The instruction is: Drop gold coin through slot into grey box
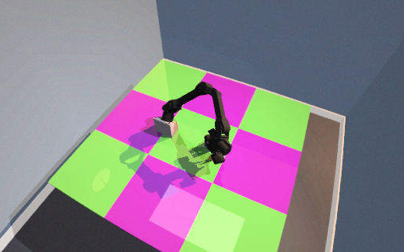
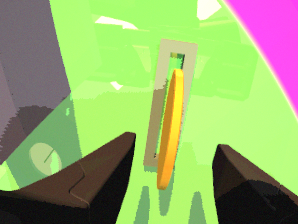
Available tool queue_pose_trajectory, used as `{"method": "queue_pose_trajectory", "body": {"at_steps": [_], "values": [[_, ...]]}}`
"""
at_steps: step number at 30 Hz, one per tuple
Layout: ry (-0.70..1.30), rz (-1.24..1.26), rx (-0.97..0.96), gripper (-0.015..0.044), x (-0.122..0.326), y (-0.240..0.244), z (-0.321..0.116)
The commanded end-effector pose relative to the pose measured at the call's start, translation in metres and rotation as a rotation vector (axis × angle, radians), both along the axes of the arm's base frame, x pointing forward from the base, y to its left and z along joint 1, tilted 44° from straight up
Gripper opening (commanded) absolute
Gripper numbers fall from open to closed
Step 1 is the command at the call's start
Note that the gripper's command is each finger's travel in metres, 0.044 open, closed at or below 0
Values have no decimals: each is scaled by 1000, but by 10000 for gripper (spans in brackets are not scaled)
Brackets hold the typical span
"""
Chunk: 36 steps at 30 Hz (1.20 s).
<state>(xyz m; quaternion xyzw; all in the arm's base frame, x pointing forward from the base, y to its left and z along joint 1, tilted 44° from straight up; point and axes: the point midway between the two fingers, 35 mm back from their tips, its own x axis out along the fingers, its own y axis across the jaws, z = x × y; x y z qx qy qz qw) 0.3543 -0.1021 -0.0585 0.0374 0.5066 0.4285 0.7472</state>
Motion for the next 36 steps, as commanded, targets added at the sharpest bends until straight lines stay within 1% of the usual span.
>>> {"method": "queue_pose_trajectory", "body": {"at_steps": [1,20,26,36], "values": [[5,-6,6,161,0,6,-6],[5,-5,8,161,2,26,-25],[5,-5,8,3,2,26,-25],[5,-5,8,0,2,26,-25]]}}
